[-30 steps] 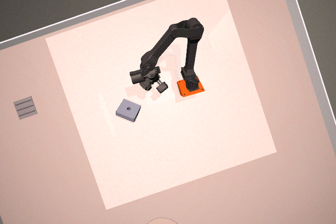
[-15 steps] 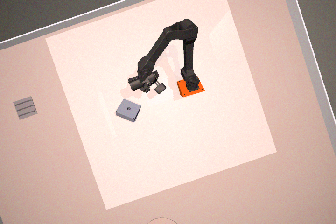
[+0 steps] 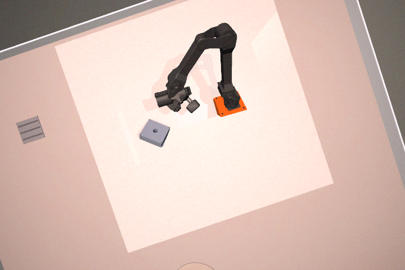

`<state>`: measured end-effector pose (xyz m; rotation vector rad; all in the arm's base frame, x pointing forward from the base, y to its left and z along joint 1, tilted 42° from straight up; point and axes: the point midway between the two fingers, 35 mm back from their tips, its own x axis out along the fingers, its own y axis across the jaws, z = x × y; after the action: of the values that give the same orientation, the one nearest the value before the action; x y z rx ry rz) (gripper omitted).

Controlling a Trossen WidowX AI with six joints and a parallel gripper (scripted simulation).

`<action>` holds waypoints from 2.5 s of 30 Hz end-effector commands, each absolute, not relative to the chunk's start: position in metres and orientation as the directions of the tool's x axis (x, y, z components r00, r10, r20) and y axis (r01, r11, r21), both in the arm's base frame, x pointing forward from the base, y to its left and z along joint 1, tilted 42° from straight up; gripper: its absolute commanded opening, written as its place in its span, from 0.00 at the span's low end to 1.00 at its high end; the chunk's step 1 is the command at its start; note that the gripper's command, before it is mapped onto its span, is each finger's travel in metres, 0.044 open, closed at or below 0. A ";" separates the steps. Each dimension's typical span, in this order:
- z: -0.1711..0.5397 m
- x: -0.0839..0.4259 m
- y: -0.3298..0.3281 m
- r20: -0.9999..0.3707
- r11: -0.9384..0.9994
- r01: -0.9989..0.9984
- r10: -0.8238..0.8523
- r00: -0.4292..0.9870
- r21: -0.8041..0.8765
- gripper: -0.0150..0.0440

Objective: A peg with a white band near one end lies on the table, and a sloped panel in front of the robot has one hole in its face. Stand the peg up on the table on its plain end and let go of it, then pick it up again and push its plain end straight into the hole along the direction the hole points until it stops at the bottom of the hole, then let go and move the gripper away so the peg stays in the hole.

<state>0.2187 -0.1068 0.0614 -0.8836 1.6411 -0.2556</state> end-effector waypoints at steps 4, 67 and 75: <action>0.051 0.217 -0.114 -0.746 0.686 -0.417 -0.665 -0.026 -0.597 1.00; 0.023 0.217 -0.143 -0.741 0.683 -0.409 -0.671 -0.022 -0.606 0.25; 0.042 0.220 -0.121 -0.747 0.687 -0.412 -0.664 -0.023 -0.599 0.25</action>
<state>0.2156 -0.1287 0.0312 -0.8910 1.6637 -0.2424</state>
